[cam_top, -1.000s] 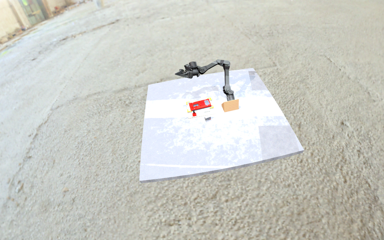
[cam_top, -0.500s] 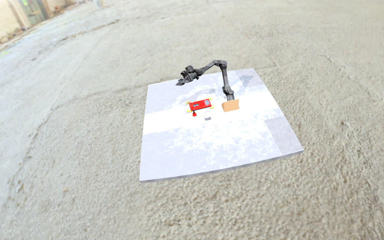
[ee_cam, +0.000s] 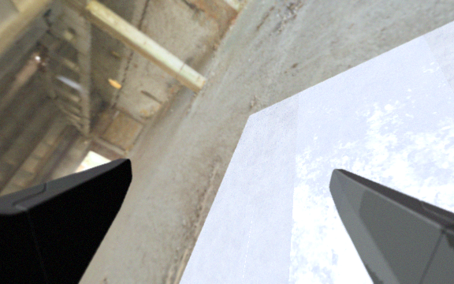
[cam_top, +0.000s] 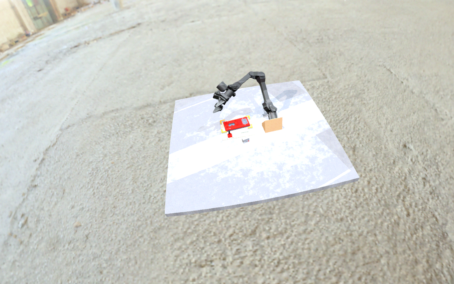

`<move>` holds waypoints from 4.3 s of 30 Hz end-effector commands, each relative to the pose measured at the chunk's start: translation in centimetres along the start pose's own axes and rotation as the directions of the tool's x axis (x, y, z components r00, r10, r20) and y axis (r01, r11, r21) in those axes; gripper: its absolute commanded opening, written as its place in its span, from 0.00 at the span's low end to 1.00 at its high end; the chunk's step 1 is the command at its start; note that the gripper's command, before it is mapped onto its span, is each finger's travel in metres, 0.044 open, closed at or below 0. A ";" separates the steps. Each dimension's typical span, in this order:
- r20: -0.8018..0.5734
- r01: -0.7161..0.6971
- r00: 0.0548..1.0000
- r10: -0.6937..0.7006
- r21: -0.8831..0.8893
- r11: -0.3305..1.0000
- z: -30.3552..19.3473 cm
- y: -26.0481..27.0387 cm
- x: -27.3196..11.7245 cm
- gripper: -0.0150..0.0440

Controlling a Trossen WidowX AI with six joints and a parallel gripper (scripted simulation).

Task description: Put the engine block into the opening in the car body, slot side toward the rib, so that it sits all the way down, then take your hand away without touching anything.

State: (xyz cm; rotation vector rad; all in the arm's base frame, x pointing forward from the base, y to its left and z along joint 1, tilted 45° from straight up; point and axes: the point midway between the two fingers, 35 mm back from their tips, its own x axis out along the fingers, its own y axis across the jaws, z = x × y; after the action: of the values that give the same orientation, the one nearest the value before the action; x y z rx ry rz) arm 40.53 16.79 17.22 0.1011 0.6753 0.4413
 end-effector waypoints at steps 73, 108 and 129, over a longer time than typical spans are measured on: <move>-0.557 0.821 0.152 -0.817 0.531 -0.209 -26.0 -4.6 -0.5 1.00; -0.555 0.821 0.151 -0.818 0.531 -0.209 -29.0 -8.8 0.4 1.00; -0.555 0.821 0.151 -0.818 0.531 -0.209 -29.2 -9.1 0.5 0.51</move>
State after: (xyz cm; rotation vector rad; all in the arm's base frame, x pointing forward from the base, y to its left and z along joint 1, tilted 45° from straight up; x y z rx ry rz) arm 25.90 7.39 -7.91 0.4668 0.7405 -1.3469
